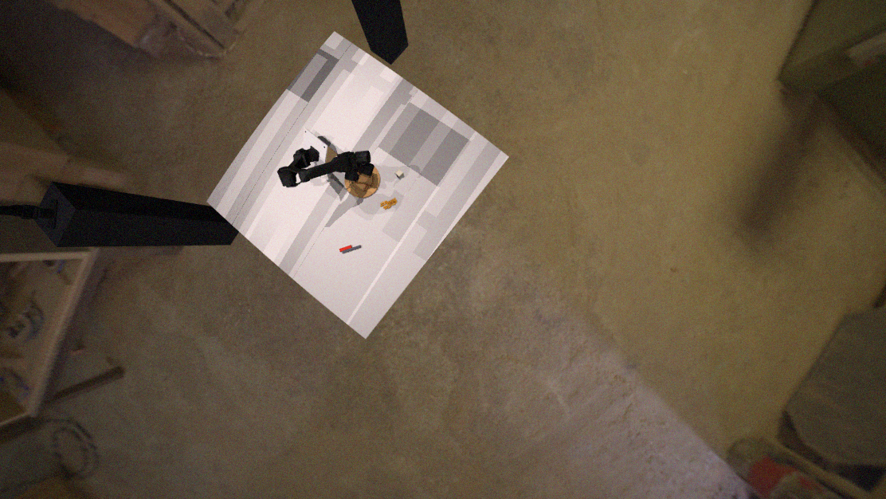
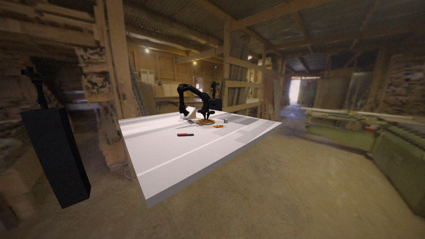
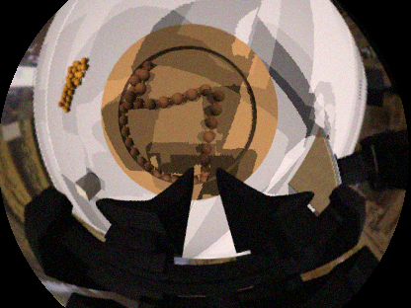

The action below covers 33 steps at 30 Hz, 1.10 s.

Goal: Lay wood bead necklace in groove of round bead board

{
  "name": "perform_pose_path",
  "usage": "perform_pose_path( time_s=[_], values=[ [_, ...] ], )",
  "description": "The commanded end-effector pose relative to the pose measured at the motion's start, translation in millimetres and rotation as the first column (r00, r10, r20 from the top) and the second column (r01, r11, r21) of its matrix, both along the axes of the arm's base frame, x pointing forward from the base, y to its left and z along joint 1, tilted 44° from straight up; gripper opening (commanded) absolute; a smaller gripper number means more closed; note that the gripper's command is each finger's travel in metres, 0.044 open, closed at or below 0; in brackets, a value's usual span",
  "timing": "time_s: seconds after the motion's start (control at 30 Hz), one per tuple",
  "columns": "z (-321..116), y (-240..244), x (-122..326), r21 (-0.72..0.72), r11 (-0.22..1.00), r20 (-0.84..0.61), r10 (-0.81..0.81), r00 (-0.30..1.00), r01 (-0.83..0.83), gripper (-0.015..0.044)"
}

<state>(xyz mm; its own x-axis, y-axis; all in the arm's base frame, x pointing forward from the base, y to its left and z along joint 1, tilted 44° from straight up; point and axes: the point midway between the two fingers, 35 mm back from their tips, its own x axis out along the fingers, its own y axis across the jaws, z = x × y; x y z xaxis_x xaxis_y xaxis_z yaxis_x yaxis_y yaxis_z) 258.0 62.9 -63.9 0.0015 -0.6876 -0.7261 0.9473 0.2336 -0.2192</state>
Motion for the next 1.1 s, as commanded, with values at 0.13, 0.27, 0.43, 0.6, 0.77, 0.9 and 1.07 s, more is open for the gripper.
perform_pose_path(
  time_s=[0.13,0.27,0.43,0.6,0.77,0.9,1.07],
  values=[
    [0.2,0.4,0.1,0.0,1.0,0.001,0.0,1.0,0.0,0.0],
    [0.2,0.4,0.1,0.0,1.0,0.001,0.0,1.0,0.0,0.0],
    [0.2,0.4,0.1,0.0,1.0,0.001,0.0,1.0,0.0,0.0],
    [0.2,0.4,0.1,0.0,1.0,0.001,0.0,1.0,0.0,0.0],
    [0.2,0.4,0.1,0.0,1.0,0.001,0.0,1.0,0.0,0.0],
    [0.2,0.4,0.1,0.0,1.0,0.001,0.0,1.0,0.0,0.0],
    [0.2,0.4,0.1,0.0,1.0,0.001,0.0,1.0,0.0,0.0]
  ],
)
